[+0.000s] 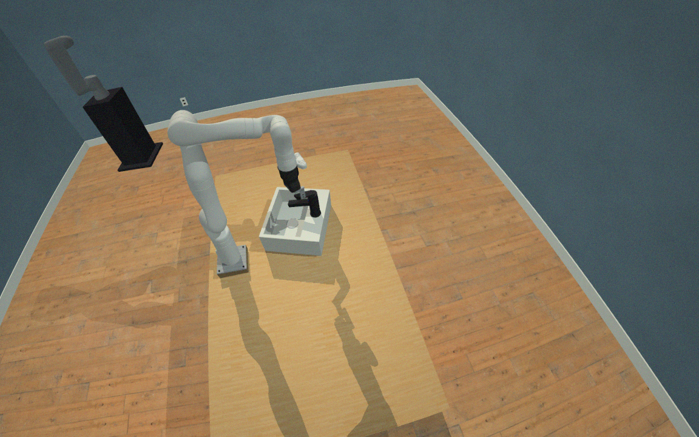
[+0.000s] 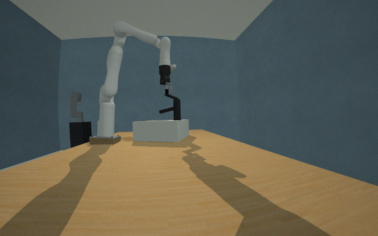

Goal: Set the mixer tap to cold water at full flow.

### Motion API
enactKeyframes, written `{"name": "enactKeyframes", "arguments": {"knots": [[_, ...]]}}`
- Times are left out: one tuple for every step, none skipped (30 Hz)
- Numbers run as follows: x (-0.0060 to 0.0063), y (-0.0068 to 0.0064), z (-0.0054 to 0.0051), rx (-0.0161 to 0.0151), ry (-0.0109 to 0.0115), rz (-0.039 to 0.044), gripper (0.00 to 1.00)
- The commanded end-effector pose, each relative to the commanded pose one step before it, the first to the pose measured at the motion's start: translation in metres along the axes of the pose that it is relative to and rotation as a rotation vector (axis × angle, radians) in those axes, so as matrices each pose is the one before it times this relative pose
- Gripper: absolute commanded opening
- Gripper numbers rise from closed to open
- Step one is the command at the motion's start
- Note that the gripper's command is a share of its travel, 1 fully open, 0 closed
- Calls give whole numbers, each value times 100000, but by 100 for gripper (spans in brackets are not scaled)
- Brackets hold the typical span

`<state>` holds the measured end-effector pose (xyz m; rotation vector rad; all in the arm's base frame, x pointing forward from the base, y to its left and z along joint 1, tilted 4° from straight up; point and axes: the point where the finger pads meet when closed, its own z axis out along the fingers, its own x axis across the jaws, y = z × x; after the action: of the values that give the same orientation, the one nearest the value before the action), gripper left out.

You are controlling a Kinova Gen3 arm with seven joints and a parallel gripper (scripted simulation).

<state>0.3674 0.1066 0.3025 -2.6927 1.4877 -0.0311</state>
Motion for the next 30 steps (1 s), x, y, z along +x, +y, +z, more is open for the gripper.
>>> {"name": "enactKeyframes", "arguments": {"knots": [[9,-12,-22,95,10,13,100],[0,0,33,0,0,0,100],[0,0,38,0,0,0,100],[0,0,43,0,0,0,100],[0,0,48,0,0,0,100],[0,0,53,0,0,0,100],[0,0,58,0,0,0,100],[0,0,63,0,0,0,100],[0,0,67,0,0,0,100],[0,0,72,0,0,0,100],[0,0,76,0,0,0,100],[0,0,80,0,0,0,100],[0,0,83,0,0,0,100],[0,0,87,0,0,0,100],[0,0,90,0,0,0,100],[0,0,92,0,0,0,100],[0,0,0,0,0,0,100],[0,0,0,0,0,0,100],[0,0,94,0,0,0,100],[0,0,96,0,0,0,100],[0,0,97,0,0,0,100],[0,0,98,0,0,0,100],[0,0,98,0,0,0,100],[0,0,98,0,0,0,100],[0,0,98,0,0,0,100],[0,0,97,0,0,0,100],[0,0,96,0,0,0,100],[0,0,94,0,0,0,100],[0,0,92,0,0,0,100],[0,0,89,0,0,0,100]]}}
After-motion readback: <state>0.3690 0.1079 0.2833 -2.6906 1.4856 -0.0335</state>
